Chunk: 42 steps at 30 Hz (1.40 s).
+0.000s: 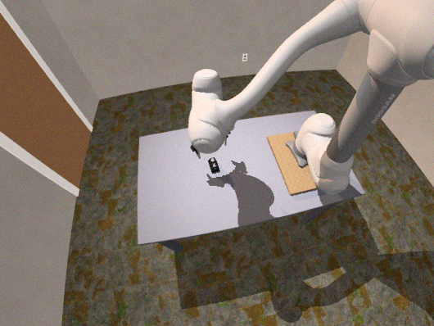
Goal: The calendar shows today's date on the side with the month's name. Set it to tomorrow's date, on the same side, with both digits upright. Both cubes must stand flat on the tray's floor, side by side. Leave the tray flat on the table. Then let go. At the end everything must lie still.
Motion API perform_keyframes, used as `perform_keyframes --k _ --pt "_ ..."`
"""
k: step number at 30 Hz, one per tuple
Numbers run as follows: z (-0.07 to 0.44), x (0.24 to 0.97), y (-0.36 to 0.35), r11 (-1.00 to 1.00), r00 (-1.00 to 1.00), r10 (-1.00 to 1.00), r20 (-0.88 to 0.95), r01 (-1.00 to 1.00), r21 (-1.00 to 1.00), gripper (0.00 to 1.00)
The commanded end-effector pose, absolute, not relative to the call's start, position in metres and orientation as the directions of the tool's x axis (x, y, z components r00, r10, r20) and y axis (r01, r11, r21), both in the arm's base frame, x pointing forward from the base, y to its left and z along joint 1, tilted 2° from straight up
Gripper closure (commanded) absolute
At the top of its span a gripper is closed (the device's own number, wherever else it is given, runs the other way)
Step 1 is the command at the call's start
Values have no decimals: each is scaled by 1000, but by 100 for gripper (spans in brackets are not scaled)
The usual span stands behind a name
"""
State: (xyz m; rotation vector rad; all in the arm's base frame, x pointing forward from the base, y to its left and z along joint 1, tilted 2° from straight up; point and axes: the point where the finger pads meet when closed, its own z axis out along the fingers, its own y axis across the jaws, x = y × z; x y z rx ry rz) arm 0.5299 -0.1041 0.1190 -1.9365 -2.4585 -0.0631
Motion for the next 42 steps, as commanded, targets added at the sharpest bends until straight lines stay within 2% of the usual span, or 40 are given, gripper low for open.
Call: perform_keyframes --k 1,4,8,9,42 --pt "117 530 -104 140 -140 990 25 990 15 0" --pt "115 530 -104 14 -15 1000 26 1000 12 0" --pt "114 530 -104 -22 22 999 27 1000 11 0" --pt "114 530 -104 -22 22 999 27 1000 11 72" --pt "114 530 -104 -22 22 999 27 1000 11 72"
